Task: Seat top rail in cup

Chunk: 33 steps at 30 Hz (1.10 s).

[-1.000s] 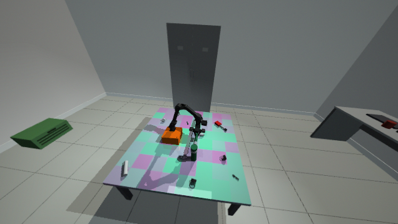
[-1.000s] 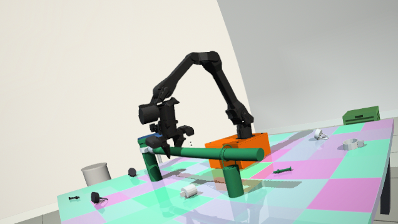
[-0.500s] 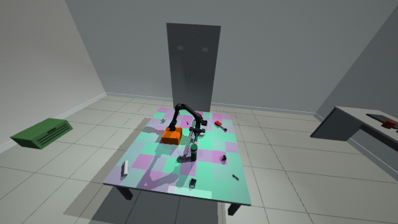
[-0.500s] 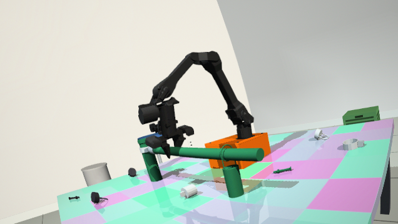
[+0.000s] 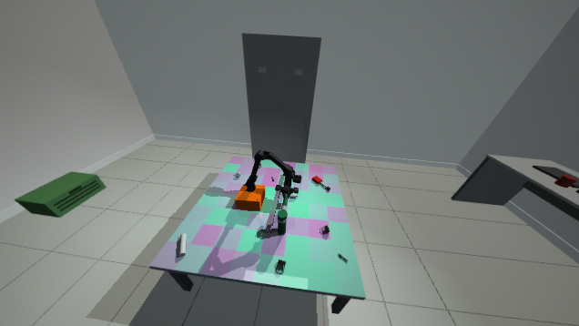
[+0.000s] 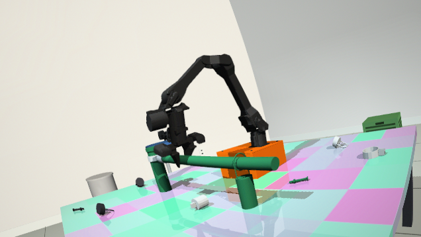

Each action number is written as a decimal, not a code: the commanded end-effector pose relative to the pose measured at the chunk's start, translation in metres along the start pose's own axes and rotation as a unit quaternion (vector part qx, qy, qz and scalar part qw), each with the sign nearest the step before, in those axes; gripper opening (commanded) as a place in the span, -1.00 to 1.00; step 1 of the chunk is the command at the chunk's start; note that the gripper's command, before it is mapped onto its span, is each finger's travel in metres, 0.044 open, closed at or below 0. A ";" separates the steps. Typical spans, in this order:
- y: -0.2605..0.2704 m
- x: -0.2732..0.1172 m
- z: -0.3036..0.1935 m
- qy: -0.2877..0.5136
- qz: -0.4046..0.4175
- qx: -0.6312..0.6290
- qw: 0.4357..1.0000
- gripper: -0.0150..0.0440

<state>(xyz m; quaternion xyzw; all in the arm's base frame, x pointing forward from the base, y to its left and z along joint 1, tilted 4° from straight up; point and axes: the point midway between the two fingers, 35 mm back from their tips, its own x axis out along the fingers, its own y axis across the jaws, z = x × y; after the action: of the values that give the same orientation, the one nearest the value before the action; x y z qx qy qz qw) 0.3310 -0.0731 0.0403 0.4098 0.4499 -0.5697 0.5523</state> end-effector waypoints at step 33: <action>0.001 0.003 0.020 -0.001 0.001 0.000 1.000 -0.49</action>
<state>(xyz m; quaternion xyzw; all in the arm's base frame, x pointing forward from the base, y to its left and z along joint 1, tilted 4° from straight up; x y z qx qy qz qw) 0.3308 -0.0882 0.0395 0.4124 0.4535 -0.5686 0.5486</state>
